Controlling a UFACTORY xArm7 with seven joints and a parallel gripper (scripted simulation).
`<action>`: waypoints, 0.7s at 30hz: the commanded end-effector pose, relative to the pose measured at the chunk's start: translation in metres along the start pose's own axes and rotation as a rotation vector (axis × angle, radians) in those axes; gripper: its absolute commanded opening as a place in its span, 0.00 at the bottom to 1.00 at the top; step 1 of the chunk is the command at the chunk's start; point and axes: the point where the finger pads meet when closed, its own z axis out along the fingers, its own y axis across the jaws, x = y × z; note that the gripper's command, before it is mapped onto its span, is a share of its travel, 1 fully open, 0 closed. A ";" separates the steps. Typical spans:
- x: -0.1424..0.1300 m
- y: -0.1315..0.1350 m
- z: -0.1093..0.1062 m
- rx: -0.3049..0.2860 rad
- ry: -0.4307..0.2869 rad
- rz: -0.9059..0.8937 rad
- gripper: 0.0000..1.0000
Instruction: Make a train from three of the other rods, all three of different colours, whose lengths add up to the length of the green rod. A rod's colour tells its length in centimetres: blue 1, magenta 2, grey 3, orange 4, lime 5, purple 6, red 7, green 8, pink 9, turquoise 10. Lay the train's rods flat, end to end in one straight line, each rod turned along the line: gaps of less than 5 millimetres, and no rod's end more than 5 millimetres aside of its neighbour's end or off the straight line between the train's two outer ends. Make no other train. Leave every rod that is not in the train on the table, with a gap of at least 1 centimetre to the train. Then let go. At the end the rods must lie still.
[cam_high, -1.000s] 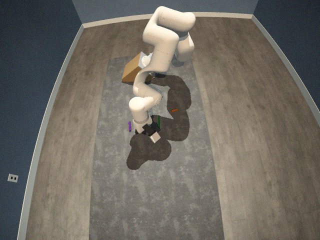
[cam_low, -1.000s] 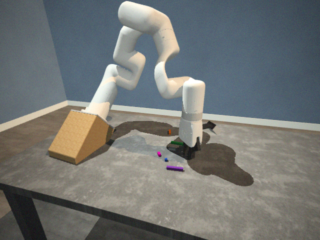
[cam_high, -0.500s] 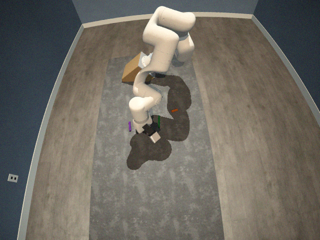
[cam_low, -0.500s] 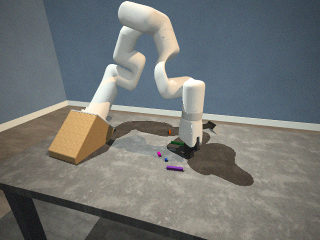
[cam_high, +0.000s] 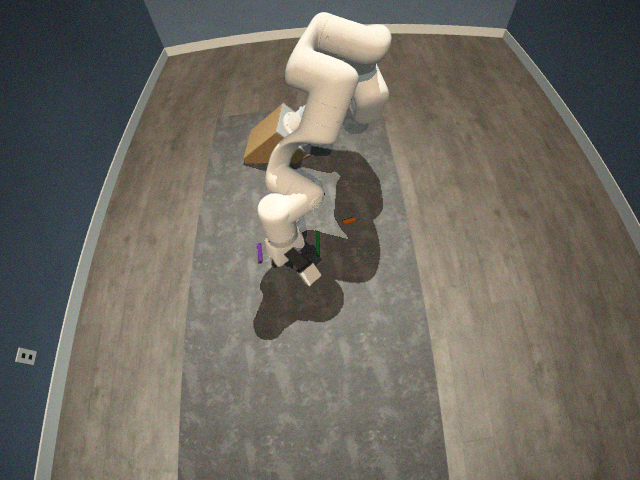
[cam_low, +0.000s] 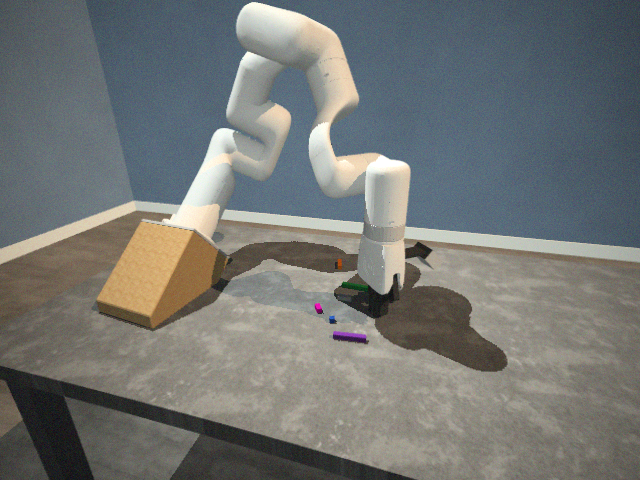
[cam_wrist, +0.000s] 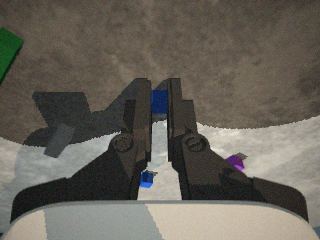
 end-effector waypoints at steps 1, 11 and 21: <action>0.000 0.002 -0.002 -0.004 0.001 0.001 0.04; 0.000 0.002 -0.002 -0.004 0.001 0.001 0.04; 0.000 0.002 -0.038 -0.004 0.001 0.001 0.04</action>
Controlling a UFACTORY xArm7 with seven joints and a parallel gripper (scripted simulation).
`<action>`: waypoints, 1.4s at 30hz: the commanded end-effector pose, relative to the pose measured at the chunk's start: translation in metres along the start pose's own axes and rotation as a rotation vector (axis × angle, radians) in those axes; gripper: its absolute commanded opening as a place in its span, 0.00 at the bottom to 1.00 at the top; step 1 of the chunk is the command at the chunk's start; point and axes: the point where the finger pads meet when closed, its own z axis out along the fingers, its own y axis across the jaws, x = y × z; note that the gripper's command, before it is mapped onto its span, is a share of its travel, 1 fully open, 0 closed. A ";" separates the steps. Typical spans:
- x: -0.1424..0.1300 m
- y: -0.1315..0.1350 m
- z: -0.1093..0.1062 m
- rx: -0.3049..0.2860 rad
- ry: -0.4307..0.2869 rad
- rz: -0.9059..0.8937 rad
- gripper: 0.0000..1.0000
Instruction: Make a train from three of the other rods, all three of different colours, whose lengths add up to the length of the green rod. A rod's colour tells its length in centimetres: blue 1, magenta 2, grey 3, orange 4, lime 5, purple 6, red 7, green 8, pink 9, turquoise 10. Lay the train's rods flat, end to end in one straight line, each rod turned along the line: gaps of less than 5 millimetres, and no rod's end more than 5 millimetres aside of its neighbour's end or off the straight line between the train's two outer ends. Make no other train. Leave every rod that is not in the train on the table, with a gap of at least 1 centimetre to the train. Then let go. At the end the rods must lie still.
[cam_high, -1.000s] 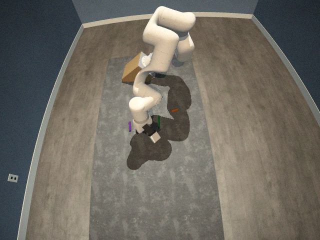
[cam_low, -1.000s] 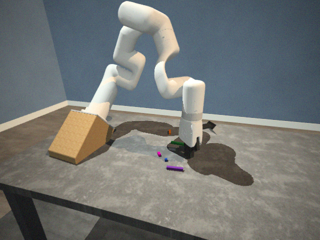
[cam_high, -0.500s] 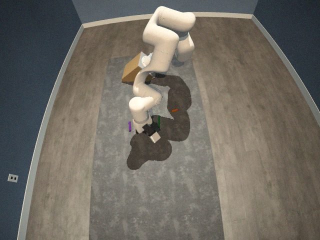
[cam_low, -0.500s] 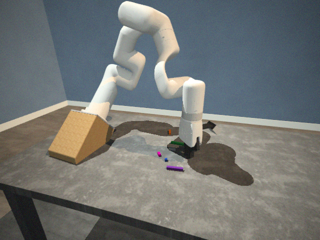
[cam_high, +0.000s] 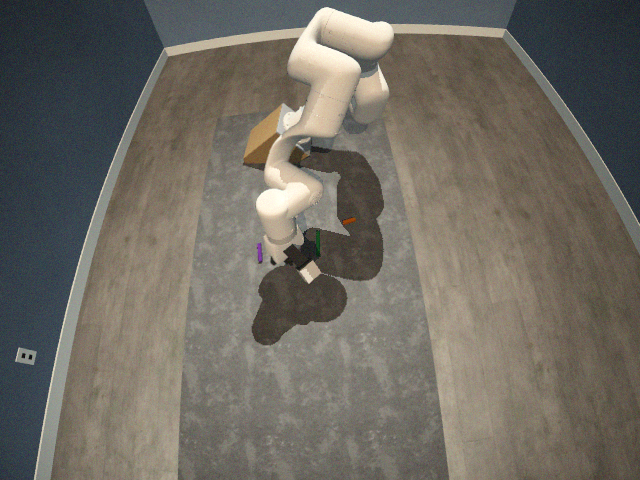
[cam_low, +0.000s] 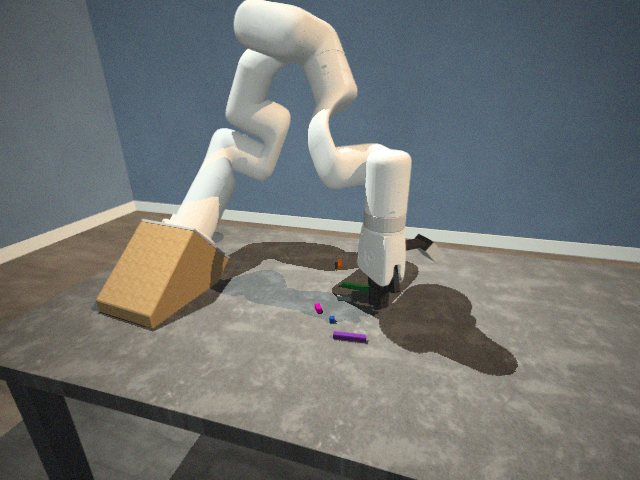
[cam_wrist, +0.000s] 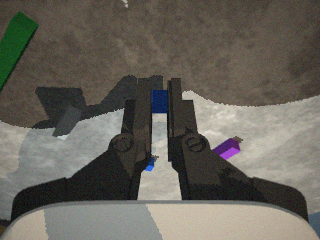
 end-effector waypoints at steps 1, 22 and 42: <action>0.000 0.002 -0.028 -0.007 0.002 0.001 0.04; 0.000 0.002 -0.084 -0.007 0.002 0.001 0.04; 0.102 -0.103 -0.133 -0.020 0.115 0.106 0.04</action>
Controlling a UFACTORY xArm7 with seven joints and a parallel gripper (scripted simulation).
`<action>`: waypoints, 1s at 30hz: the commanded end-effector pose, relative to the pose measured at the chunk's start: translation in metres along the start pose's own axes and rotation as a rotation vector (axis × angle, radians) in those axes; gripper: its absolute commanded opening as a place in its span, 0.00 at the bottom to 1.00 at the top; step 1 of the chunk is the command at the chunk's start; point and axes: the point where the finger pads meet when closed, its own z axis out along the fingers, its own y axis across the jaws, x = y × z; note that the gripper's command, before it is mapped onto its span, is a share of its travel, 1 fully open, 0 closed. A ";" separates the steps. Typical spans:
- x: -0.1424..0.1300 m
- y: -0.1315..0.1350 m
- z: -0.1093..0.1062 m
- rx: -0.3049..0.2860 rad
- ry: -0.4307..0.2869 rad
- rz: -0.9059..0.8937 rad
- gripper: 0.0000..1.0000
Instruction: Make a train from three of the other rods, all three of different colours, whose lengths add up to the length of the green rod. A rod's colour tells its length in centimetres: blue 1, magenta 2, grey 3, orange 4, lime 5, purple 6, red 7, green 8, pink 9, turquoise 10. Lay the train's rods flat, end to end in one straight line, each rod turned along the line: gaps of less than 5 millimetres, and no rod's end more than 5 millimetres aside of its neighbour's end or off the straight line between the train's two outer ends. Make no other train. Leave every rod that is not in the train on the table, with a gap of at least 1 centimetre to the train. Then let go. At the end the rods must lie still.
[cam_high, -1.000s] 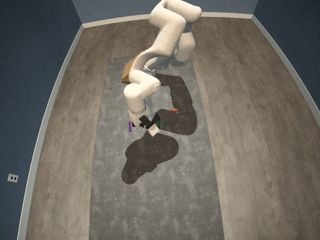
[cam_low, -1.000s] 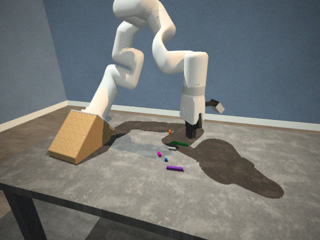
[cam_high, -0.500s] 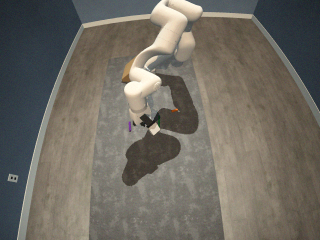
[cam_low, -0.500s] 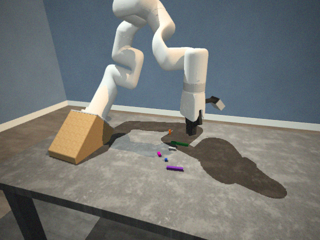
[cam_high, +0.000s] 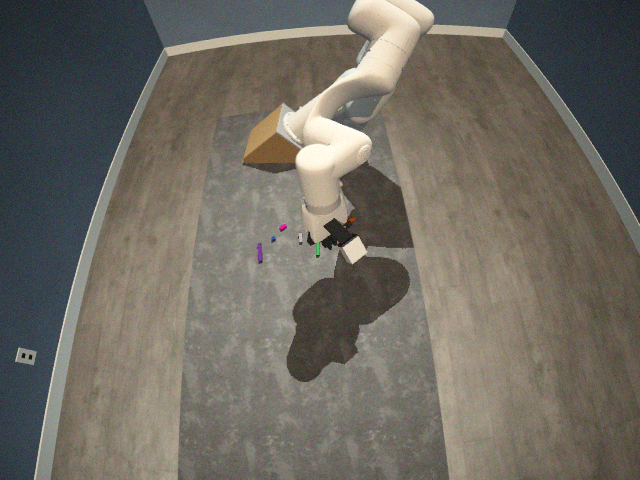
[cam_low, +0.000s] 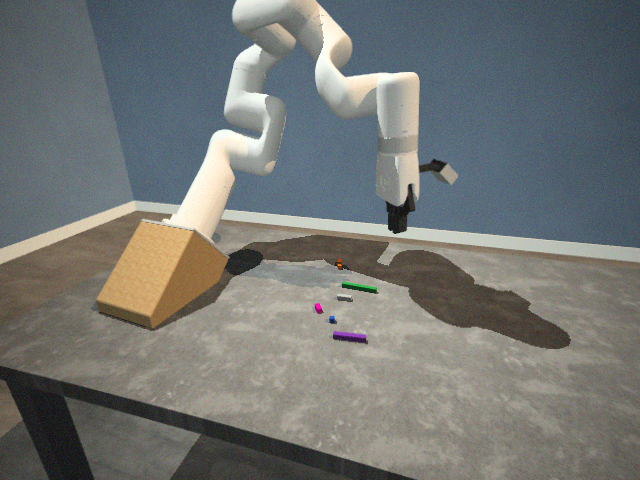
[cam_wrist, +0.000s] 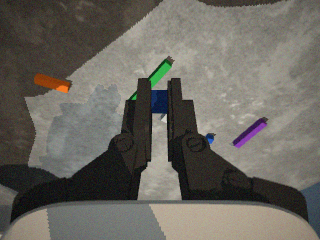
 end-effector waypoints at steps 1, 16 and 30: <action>0.018 -0.035 -0.010 -0.017 0.019 0.038 0.04; 0.008 -0.120 0.037 -0.020 -0.088 0.277 0.04; 0.007 -0.121 0.039 -0.020 -0.092 0.284 0.04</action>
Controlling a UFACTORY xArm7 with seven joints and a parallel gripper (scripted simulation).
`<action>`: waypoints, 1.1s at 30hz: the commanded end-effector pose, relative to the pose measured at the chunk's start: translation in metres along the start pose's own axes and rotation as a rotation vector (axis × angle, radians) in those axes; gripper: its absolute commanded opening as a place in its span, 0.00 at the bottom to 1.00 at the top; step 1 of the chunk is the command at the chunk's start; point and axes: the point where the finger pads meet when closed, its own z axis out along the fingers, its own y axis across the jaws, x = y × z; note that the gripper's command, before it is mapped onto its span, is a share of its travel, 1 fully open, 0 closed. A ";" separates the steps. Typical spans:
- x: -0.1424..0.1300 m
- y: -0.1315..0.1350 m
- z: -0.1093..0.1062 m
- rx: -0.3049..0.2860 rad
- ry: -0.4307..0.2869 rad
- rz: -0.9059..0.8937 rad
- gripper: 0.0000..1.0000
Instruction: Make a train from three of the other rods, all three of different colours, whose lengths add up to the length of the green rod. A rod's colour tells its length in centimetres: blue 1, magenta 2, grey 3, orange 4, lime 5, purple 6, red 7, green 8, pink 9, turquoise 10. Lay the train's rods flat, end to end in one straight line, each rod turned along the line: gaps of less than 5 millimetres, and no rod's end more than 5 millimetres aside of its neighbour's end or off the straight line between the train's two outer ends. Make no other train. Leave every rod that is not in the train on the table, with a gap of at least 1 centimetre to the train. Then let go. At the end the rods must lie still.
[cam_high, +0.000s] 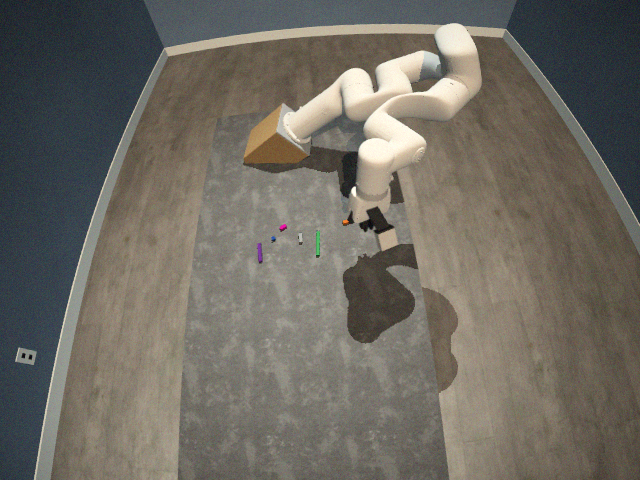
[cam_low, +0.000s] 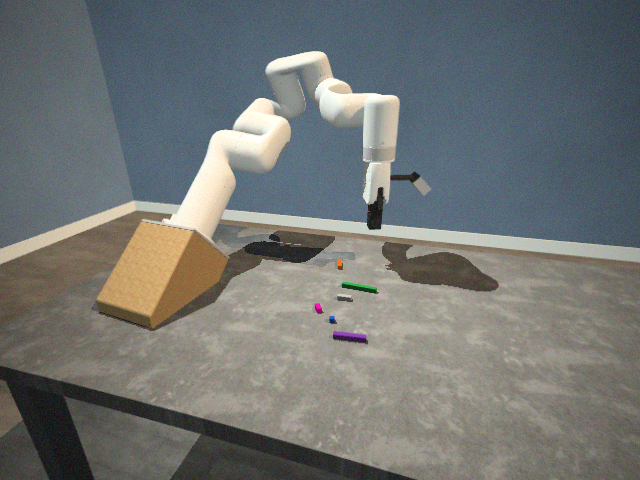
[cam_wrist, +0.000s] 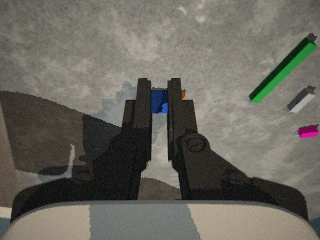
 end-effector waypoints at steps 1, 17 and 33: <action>0.000 0.001 -0.001 -0.006 0.006 0.002 0.04; 0.000 0.000 0.042 -0.005 0.006 0.003 0.04; 0.000 0.000 0.082 -0.005 0.006 0.003 0.04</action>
